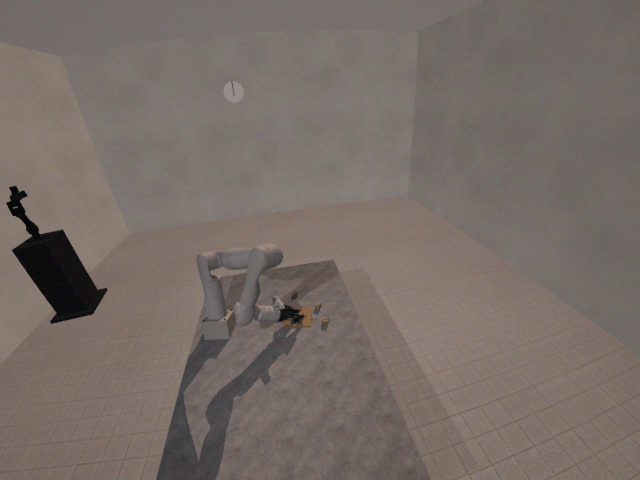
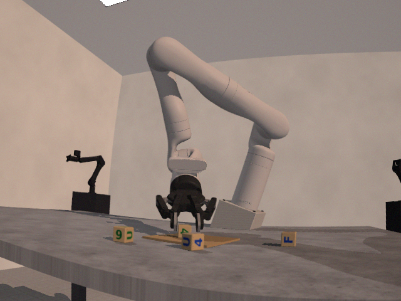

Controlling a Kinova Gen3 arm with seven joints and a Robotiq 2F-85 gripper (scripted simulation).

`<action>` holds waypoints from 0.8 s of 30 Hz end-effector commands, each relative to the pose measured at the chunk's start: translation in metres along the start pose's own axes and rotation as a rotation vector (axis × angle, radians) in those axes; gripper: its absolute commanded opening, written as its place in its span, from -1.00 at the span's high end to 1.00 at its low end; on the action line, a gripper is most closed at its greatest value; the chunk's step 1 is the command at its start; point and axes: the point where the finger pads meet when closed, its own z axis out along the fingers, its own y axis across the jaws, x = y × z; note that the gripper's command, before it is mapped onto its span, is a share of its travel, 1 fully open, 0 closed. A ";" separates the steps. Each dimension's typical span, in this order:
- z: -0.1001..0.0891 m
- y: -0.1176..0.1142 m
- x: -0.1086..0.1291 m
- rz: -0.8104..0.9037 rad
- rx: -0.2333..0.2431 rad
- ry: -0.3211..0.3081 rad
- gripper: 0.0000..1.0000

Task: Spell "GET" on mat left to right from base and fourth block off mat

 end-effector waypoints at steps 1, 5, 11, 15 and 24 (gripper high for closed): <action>-0.005 0.002 0.011 -0.009 -0.005 0.004 0.18; -0.010 0.002 0.018 -0.009 -0.005 0.004 0.18; -0.020 0.002 0.034 -0.009 -0.005 0.004 0.18; -0.022 0.002 0.038 -0.009 -0.005 0.004 0.18; -0.023 0.002 0.038 -0.009 -0.005 0.001 0.18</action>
